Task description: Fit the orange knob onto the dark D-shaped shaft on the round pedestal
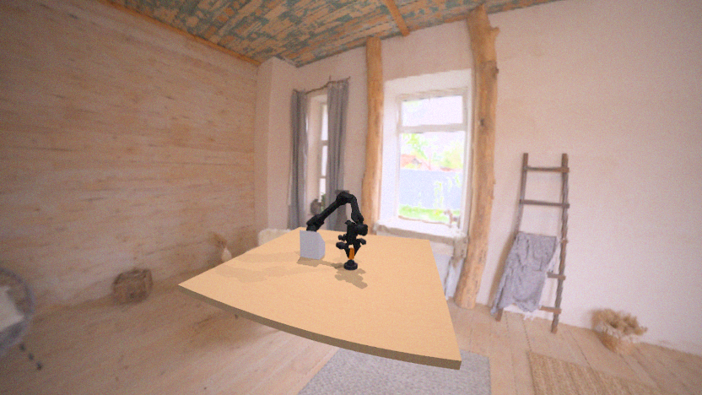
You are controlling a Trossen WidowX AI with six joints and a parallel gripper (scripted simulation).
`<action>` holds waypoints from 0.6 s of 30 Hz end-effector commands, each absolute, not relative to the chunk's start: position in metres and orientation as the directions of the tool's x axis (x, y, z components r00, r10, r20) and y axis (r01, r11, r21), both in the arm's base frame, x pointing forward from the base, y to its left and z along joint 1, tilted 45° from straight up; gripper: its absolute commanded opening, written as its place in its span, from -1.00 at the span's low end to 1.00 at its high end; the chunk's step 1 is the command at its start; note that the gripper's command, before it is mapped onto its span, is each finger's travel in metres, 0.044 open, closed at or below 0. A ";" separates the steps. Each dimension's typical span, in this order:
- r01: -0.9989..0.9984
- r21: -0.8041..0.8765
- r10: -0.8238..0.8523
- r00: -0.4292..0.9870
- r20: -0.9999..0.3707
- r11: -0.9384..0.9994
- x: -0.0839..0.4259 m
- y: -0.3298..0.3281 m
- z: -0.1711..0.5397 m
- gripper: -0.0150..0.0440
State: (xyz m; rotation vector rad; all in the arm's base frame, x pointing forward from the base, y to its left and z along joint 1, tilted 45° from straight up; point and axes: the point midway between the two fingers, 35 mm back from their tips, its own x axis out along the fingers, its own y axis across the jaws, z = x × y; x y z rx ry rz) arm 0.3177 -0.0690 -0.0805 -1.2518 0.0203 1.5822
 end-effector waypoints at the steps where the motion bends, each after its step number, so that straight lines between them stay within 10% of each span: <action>1: -0.712 -0.551 0.697 0.121 -0.707 -0.435 0.317 -0.069 -0.079 -0.49; 18: -0.712 -0.551 0.697 0.121 -0.707 -0.435 0.317 -0.067 -0.082 -0.49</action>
